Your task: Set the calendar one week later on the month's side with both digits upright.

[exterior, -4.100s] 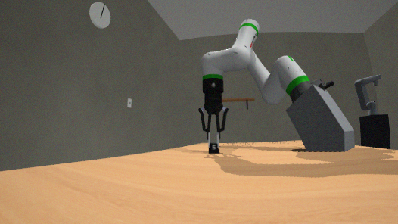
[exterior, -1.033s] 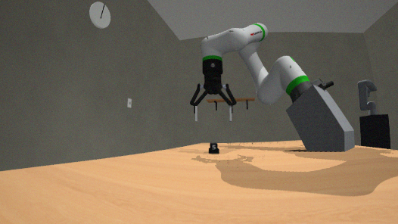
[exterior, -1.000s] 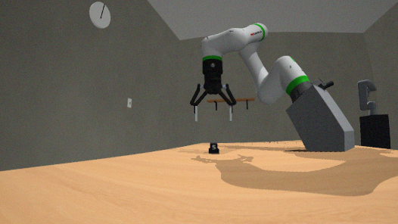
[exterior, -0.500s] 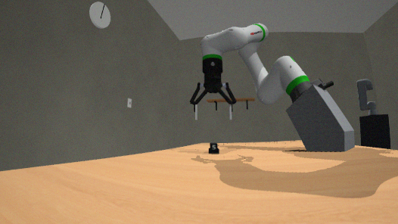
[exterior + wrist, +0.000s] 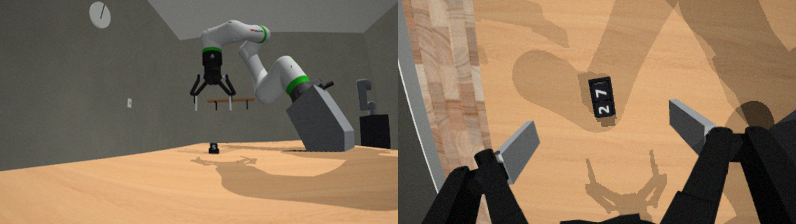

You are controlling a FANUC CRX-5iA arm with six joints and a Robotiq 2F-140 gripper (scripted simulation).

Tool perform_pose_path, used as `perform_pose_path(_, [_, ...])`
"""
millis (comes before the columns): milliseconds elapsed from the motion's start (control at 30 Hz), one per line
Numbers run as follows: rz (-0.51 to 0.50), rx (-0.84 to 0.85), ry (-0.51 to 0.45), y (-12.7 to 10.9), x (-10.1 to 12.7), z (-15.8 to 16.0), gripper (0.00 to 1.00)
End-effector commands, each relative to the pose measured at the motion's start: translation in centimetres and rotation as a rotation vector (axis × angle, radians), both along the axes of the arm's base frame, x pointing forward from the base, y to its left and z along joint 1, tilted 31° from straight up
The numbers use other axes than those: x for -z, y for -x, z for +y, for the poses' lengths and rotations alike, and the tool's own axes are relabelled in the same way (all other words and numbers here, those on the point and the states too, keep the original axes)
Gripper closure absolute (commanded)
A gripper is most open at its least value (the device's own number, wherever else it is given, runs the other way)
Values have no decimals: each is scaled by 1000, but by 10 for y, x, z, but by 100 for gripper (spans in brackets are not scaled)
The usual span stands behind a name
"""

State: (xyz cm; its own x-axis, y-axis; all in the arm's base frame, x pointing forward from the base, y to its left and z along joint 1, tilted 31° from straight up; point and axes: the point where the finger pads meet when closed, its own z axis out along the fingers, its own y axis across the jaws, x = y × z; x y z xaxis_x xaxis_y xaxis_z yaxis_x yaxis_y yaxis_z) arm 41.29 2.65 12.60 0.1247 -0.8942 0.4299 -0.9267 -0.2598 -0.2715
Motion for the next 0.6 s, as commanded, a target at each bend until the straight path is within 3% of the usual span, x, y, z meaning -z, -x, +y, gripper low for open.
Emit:
perform_pose_path(0, [0,0,0,4,-8,4,0])
perform_pose_path(567, [0,0,0,5,-11,5,0])
